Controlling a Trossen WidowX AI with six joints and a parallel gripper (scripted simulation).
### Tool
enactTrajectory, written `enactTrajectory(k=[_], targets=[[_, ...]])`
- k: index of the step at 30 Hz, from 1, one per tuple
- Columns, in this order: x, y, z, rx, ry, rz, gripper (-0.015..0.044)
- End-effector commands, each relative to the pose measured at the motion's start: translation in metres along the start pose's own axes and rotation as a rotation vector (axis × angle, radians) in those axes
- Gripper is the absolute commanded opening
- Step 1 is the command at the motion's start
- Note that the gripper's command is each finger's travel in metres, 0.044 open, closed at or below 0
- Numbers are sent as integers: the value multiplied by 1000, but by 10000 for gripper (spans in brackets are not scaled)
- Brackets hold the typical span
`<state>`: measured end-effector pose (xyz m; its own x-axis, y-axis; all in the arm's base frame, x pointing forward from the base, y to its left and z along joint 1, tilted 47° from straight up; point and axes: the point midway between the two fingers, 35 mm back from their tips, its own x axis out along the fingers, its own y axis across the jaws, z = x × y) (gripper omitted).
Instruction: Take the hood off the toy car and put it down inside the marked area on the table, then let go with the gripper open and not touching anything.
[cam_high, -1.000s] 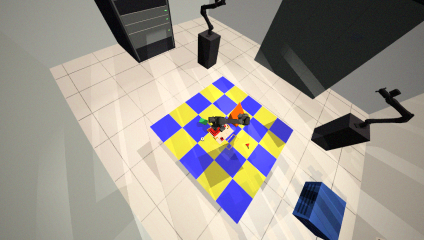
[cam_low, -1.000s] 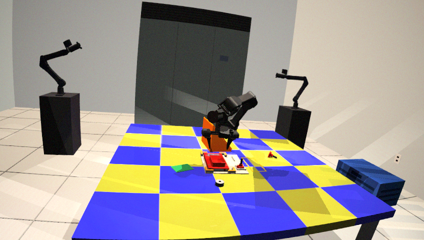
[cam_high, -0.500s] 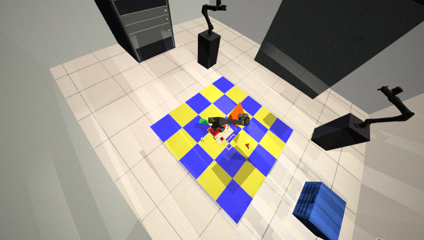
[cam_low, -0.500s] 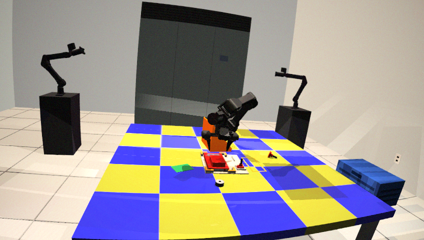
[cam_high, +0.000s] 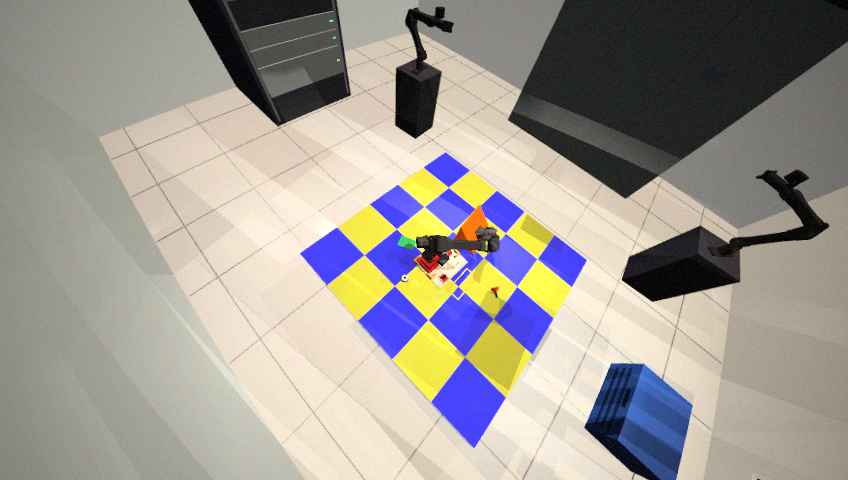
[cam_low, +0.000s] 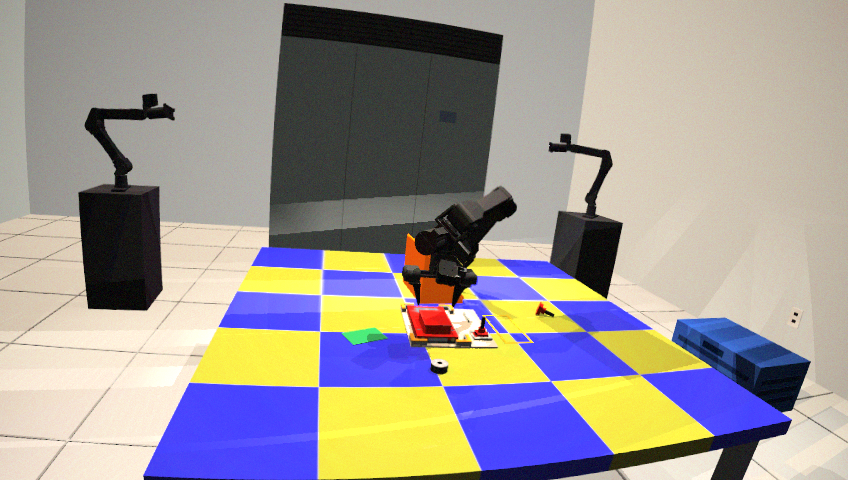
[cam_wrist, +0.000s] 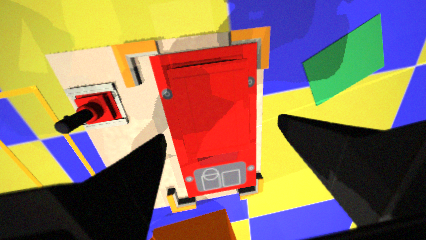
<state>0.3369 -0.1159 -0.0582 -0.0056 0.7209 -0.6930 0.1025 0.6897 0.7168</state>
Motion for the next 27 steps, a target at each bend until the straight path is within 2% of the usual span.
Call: enactTrajectory(k=[1,27], targets=[[4,1,0,5,-1,5,440],[24,2,-1,4,-1,6,440]])
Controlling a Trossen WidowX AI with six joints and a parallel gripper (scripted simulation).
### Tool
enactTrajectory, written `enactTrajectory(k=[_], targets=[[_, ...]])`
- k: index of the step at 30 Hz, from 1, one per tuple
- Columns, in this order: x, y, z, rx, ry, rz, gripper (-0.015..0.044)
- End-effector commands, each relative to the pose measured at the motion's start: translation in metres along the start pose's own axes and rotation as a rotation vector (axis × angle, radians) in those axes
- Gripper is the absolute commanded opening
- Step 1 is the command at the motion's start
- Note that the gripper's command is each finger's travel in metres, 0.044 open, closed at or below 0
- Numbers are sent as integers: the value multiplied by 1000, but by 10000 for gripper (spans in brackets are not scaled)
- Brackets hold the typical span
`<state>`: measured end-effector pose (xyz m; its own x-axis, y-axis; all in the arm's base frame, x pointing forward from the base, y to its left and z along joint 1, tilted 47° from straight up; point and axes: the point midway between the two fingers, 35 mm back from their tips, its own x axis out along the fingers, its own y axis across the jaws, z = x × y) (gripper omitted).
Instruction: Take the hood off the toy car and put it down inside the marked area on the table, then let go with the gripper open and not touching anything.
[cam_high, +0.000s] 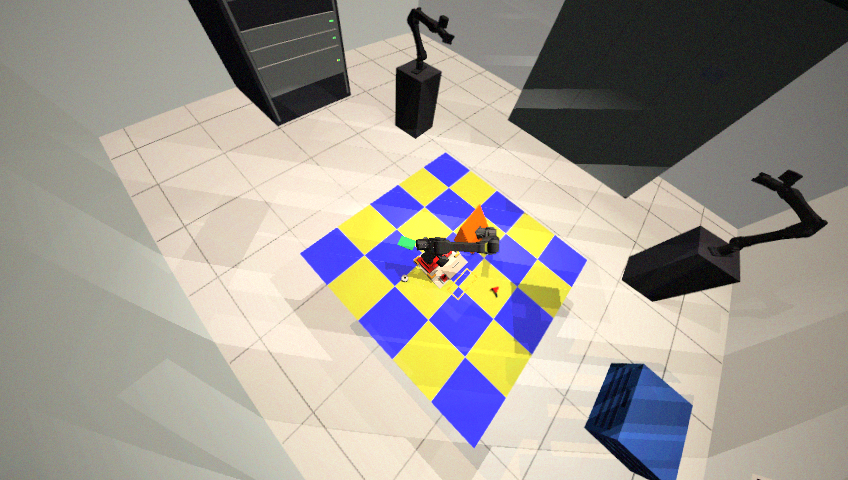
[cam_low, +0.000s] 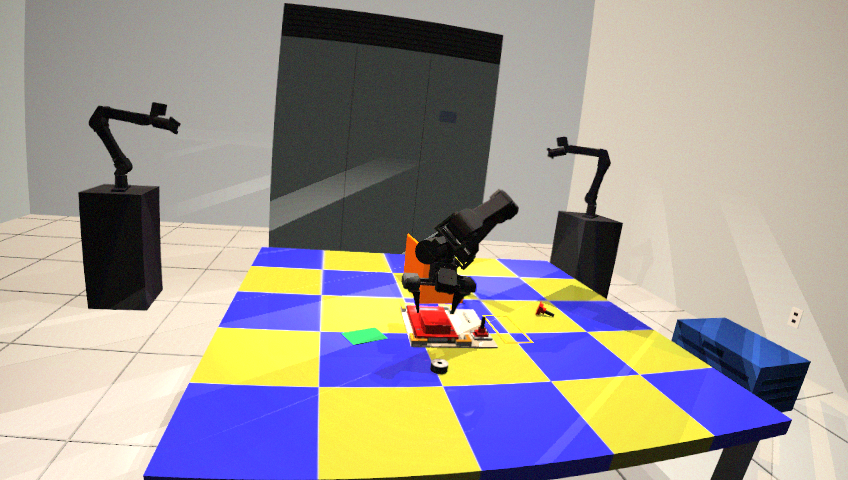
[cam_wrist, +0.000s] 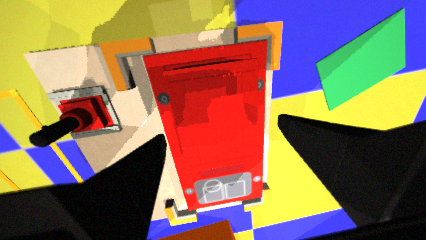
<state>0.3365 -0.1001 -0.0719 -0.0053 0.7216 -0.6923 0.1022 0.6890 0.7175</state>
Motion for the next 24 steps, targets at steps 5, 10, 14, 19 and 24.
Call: enactTrajectory(k=[5,10,14,19,24], targets=[[7,1,-1,4,-1,6,440],[10,1,-1,4,-1,6,440],[11,1,-1,4,-1,6,440],[14,1,-1,4,-1,6,440],[16,2,-1,4,-1,6,440]])
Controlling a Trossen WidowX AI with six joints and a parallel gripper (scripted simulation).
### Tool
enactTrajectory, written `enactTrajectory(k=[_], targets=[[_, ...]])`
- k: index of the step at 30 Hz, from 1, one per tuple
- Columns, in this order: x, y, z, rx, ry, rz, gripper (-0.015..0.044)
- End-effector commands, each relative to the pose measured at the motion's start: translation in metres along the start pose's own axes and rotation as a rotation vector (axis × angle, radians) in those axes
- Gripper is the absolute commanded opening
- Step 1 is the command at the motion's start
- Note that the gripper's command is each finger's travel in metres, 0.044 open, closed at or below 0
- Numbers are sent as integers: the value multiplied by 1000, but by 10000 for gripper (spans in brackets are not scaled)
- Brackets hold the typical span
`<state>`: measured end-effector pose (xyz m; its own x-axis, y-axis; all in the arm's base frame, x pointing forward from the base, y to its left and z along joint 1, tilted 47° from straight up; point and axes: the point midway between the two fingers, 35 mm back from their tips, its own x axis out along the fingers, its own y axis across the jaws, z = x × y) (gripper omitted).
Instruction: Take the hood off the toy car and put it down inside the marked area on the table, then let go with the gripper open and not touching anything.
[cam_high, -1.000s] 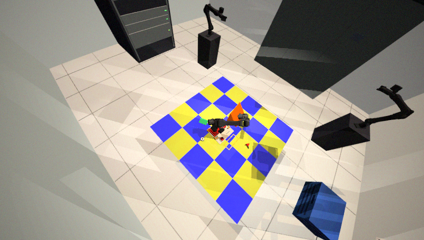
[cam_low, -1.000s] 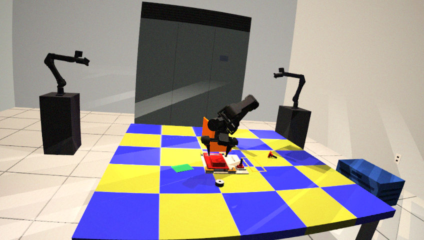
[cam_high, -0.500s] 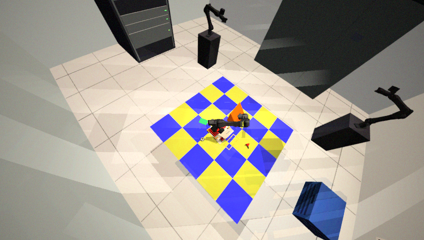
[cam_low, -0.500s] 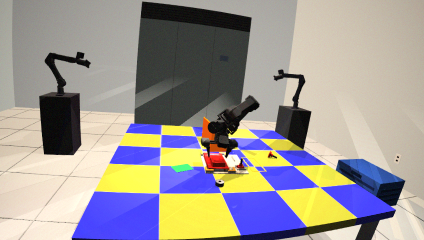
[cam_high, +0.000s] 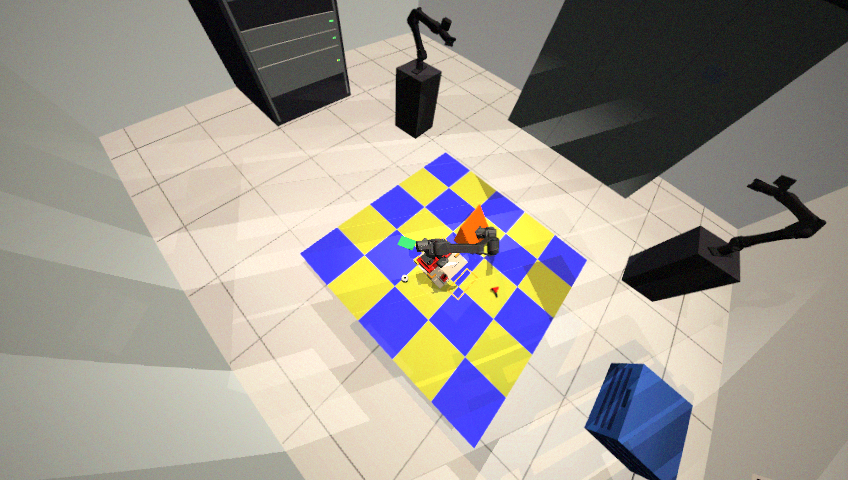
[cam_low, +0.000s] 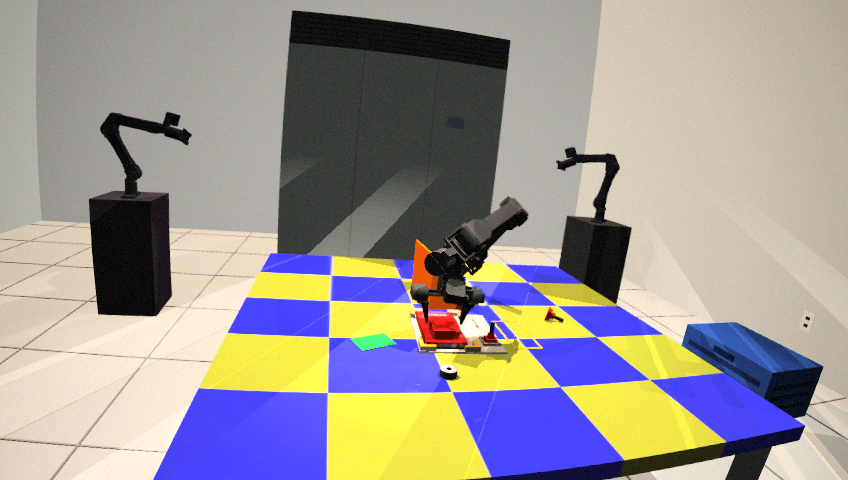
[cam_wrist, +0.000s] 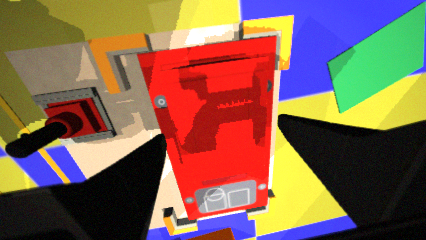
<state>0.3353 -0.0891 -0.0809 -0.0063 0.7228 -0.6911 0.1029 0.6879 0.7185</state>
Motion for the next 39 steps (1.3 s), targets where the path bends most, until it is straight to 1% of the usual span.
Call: enactTrajectory(k=[1,27,31,39], targets=[[2,1,0,4,-2,5,440],[15,1,0,4,-2,5,440],[13,0,0,0,0,0,335],[13,0,0,0,0,0,282]])
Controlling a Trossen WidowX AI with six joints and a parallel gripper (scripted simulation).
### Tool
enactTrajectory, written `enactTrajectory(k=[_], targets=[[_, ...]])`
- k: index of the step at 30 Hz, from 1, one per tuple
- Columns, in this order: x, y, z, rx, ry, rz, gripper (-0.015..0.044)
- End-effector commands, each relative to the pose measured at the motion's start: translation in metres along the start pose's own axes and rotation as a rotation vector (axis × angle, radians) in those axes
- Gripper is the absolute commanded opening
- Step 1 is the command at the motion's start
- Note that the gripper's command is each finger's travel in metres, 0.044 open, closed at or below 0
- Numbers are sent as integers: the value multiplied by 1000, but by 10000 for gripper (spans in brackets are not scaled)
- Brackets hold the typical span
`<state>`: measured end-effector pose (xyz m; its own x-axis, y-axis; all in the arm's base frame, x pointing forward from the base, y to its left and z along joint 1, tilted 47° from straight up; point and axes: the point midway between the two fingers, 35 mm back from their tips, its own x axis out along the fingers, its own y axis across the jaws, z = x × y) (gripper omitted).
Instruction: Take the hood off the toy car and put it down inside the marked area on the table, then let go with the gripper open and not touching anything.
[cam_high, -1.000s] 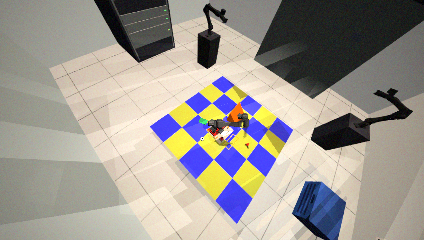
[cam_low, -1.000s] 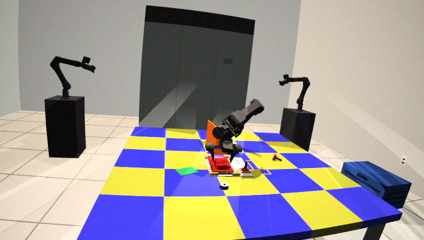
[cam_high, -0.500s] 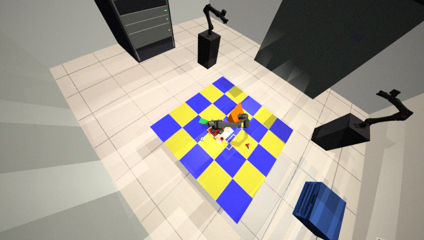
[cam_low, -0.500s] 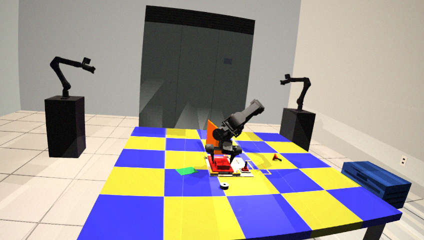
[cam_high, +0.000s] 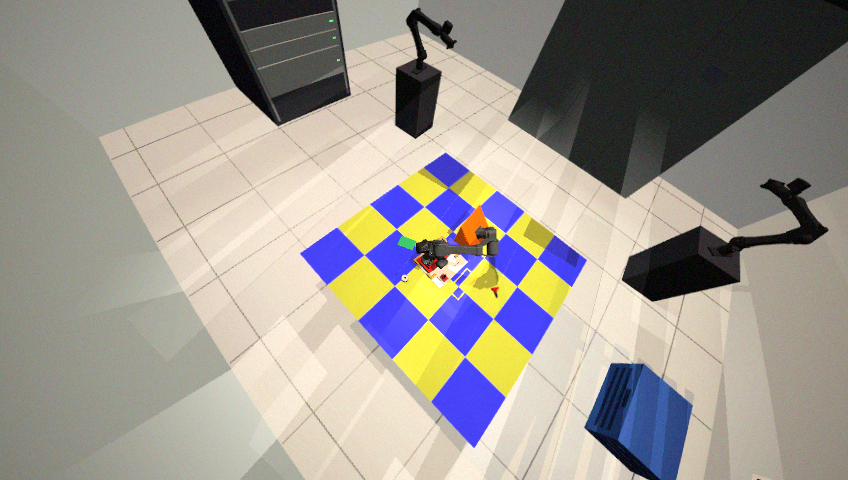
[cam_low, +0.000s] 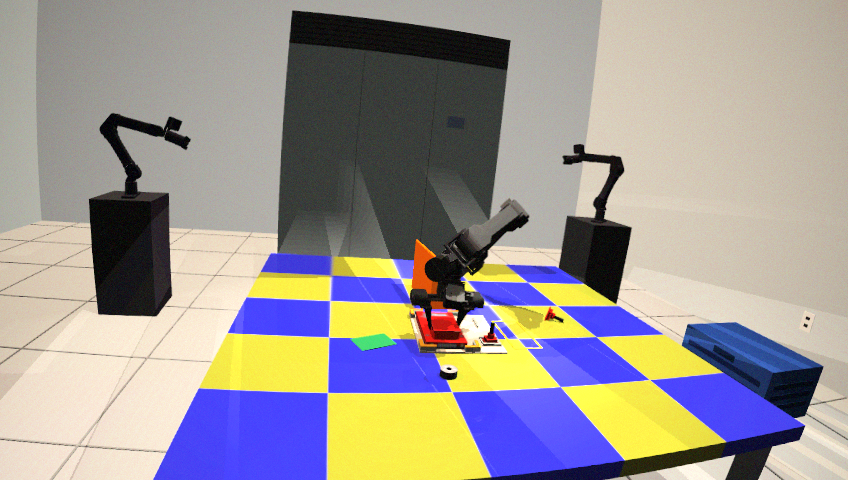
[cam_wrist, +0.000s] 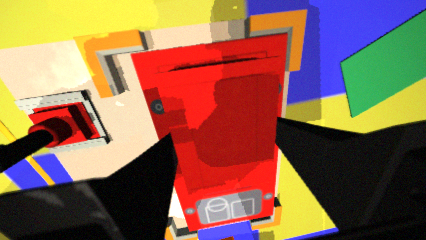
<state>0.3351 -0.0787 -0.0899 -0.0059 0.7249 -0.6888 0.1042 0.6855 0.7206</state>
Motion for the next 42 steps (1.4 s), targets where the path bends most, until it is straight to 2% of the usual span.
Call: enactTrajectory(k=[1,11,12,42], targets=[[0,0,0,-1,0,-3,275],[-5,-1,0,-1,0,-3,12],[-6,-1,0,-1,0,-3,0],[-26,0,0,0,0,-1,0]])
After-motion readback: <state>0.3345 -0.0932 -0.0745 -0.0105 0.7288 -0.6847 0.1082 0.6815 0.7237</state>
